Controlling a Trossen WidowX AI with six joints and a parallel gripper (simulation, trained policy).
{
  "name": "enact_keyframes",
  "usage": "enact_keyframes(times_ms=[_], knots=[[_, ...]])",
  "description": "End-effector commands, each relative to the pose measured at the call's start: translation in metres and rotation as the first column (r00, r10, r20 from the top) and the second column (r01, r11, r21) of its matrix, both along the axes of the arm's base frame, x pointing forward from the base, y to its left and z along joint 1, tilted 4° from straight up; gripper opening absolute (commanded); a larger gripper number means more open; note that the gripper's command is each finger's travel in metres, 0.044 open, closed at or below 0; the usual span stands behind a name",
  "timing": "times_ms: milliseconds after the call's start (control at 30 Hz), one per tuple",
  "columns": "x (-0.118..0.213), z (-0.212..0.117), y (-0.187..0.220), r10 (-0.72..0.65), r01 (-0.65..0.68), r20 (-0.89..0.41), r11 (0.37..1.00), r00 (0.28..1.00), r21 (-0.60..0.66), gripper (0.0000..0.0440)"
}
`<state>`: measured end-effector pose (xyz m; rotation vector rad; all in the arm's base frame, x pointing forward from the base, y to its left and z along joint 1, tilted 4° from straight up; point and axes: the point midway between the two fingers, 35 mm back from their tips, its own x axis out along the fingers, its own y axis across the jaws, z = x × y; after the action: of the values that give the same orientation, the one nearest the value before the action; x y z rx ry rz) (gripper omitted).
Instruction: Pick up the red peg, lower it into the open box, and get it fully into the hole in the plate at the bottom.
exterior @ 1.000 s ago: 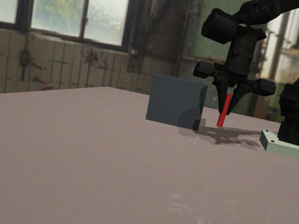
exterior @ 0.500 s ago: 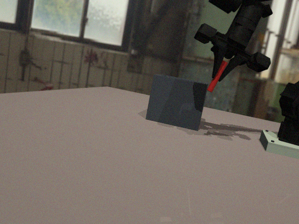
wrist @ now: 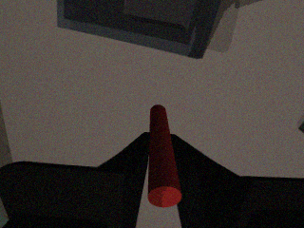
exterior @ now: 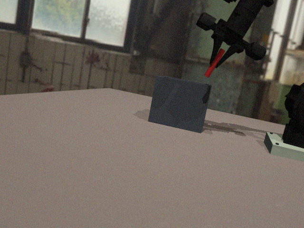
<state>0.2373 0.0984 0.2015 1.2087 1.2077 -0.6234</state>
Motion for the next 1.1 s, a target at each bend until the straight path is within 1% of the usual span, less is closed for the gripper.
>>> enact_keyframes(times_ms=[0, 600, 1067], knots=[[0.007, 0.004, -0.01, -0.013, 0.013, 0.009, 1.0, 1.0, -0.022, 0.0], [0.039, -0.003, -0.062, -0.085, 0.081, -0.046, 0.993, 0.995, -0.092, 0.0], [0.062, -0.025, -0.091, -0.096, 0.085, -0.103, 0.991, 0.99, -0.104, 0.0]])
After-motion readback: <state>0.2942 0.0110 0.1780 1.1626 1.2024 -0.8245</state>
